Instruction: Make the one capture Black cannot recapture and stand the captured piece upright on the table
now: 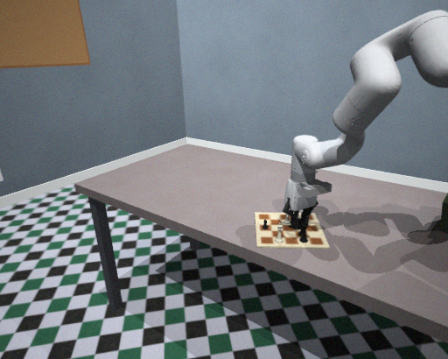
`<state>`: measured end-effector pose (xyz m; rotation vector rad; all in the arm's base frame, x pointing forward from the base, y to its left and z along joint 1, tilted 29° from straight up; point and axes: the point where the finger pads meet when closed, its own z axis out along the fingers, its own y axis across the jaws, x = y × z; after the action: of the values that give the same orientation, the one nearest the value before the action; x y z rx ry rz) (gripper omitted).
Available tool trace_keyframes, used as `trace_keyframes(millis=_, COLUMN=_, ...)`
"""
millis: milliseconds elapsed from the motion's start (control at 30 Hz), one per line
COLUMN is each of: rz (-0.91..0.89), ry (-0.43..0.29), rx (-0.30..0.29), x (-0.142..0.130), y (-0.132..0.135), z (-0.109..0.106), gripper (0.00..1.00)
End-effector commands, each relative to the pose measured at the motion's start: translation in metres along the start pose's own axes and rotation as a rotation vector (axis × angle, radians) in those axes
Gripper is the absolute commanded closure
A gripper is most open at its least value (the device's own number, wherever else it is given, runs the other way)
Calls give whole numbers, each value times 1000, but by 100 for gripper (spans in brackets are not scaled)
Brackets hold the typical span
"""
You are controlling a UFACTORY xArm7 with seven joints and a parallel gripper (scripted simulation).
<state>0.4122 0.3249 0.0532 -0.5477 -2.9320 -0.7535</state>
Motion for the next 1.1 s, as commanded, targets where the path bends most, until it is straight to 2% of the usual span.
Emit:
trace_keyframes(millis=0, rz=1, ry=-3, rx=-3, x=-1, y=1, z=-1, gripper=61)
trace_keyframes(millis=400, rz=1, ry=-3, rx=-3, x=-1, y=1, z=-1, gripper=61)
trace_keyframes(millis=433, rz=1, ry=-3, rx=-3, x=-1, y=1, z=-1, gripper=100)
trace_keyframes(millis=1067, rz=1, ry=-3, rx=-3, x=-1, y=1, z=-1, gripper=100)
